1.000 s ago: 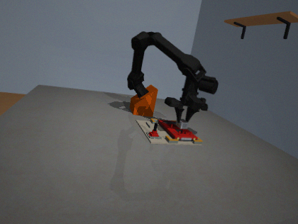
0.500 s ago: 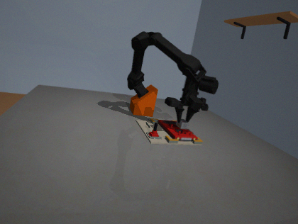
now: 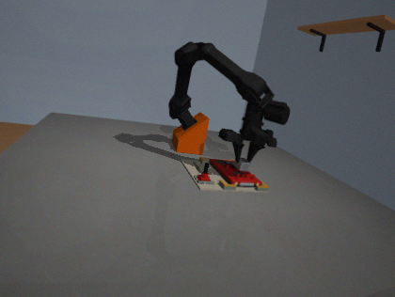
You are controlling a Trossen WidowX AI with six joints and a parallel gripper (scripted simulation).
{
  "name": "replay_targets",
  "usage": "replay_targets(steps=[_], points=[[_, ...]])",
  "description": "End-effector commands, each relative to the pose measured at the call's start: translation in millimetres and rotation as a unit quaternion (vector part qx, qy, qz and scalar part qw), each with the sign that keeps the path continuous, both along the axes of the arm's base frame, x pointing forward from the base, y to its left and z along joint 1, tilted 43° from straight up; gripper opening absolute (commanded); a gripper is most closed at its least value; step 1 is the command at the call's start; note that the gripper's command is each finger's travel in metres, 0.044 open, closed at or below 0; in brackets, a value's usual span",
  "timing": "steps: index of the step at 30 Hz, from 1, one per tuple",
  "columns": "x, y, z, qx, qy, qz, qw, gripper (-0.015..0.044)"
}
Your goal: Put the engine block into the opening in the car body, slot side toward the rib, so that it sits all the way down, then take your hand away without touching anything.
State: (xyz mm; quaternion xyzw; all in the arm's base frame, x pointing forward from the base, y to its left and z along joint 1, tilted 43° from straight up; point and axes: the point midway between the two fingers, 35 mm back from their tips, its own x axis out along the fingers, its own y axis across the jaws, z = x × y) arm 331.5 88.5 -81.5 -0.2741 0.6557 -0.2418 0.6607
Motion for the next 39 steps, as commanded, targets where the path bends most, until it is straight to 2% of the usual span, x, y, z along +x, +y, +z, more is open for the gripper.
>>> replay_targets(steps=[1,17,27,39], points=[[-0.2,1.0,-0.4,0.002,0.003,0.002,1.000,0.0159],[-0.4,-0.2,-0.8,0.000,0.046,0.049,0.998,0.0159],[-0.2,-1.9,-2.3,0.002,-0.009,-0.011,1.000,0.0159],[-0.3,-3.7,-4.2,0.001,0.016,0.017,1.000,0.0159]])
